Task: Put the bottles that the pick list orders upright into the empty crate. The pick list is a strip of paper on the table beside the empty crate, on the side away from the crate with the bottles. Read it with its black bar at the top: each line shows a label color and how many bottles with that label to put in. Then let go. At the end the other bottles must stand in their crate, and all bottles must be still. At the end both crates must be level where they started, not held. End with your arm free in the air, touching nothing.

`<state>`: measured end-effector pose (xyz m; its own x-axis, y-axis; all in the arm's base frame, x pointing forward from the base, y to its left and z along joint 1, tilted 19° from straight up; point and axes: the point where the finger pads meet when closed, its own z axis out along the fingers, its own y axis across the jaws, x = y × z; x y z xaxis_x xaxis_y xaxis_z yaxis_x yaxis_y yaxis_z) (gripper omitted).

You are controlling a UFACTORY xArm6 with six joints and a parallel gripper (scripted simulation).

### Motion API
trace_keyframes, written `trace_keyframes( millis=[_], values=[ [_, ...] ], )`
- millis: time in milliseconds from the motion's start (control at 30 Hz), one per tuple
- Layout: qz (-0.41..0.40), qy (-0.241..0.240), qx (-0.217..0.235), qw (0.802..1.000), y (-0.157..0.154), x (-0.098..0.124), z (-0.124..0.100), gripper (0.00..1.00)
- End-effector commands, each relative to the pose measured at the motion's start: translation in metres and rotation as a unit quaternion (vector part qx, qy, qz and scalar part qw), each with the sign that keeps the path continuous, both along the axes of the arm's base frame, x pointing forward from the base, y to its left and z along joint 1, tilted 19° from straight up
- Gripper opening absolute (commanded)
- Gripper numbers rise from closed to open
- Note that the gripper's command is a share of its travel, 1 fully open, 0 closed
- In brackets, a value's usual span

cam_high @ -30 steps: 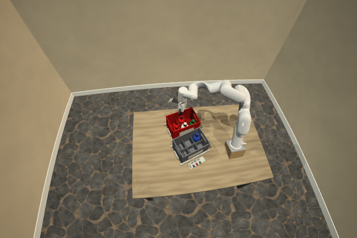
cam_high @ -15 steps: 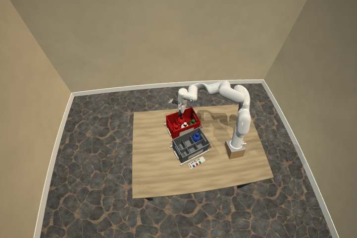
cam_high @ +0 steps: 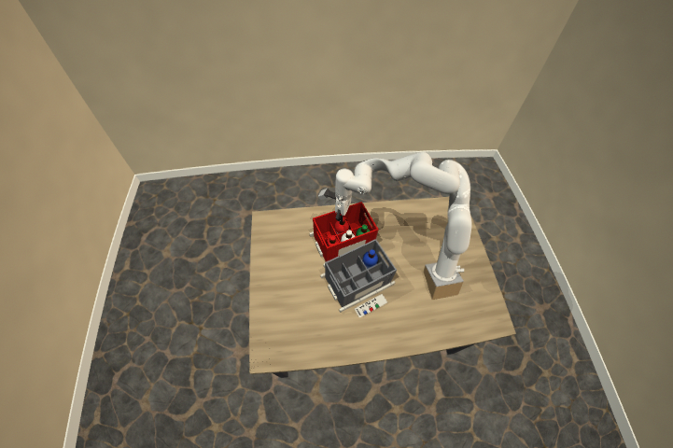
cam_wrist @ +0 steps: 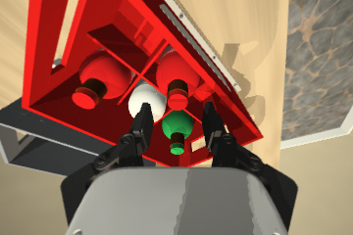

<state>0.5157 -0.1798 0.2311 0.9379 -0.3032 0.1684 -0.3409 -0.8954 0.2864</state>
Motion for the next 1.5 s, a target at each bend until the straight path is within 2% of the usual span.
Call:
trace_keyframes(
  millis=[0,1167,1467],
  values=[
    [0.000,-0.002,0.000,1.000,-0.002,0.001,-0.004,0.65],
    [0.000,-0.002,-0.001,1.000,-0.015,0.004,-0.043,0.65],
    [0.000,-0.002,-0.001,1.000,-0.016,0.004,-0.044,0.65]
  ],
)
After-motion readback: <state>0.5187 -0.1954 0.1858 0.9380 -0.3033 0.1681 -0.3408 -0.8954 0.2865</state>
